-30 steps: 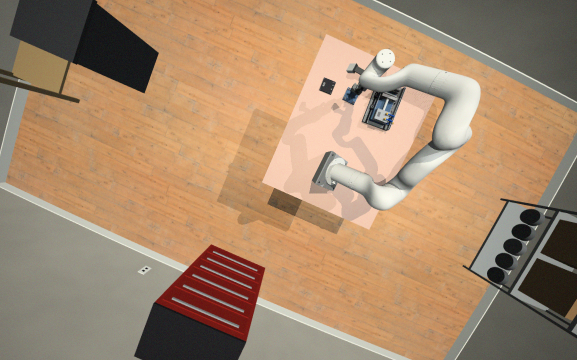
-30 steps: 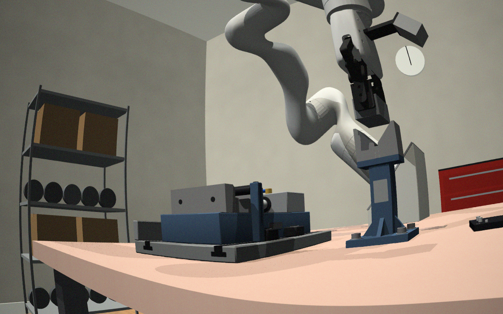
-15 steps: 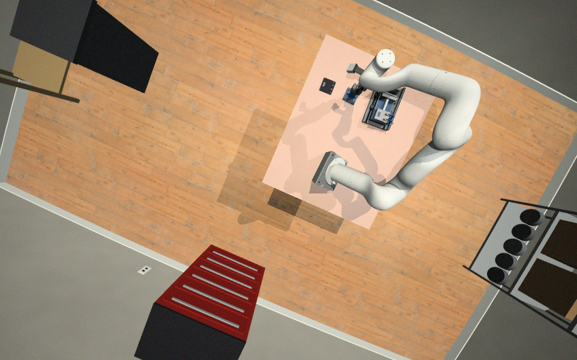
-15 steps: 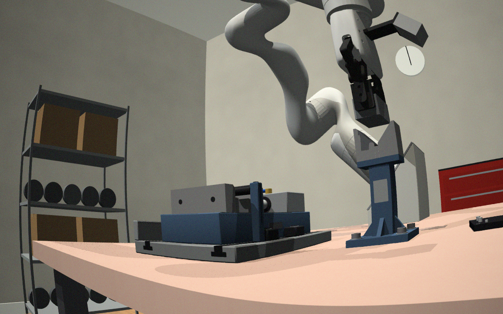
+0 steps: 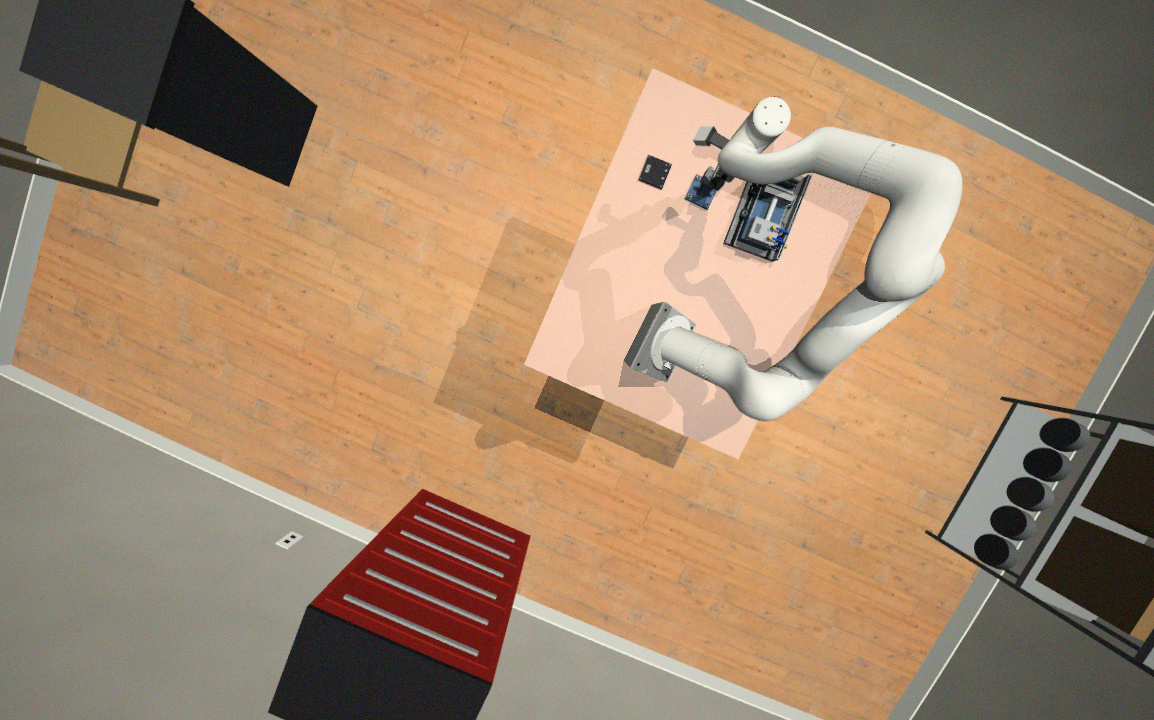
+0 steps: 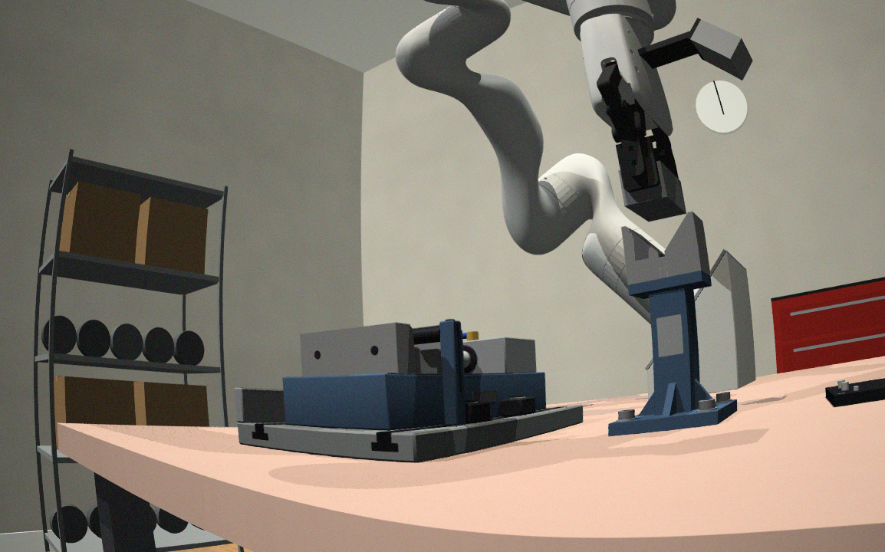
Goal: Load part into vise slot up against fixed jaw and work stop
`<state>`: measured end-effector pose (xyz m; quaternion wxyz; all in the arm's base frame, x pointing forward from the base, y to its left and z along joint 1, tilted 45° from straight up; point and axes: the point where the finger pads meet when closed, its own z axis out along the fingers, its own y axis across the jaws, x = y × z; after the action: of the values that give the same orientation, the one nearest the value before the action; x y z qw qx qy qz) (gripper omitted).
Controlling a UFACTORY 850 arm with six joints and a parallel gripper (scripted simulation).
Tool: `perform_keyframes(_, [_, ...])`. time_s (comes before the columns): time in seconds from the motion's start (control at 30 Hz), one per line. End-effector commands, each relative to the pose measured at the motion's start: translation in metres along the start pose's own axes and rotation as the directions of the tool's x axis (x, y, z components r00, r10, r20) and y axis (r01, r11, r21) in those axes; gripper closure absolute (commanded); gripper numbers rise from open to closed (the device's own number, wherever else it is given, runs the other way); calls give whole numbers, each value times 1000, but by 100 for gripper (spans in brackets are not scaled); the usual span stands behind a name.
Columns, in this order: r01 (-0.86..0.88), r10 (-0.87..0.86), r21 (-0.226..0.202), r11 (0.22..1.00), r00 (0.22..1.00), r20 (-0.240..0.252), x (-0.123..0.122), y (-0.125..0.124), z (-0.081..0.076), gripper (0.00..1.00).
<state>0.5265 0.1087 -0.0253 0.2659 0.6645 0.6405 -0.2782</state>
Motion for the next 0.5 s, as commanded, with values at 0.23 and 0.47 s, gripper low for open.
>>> perform_keyframes(0.23, [-1,1,-2,1000,1000,-1,0,1,-9,100])
perform_keyframes(0.47, [-1,1,-2,1000,1000,-1,0,1,-19,100])
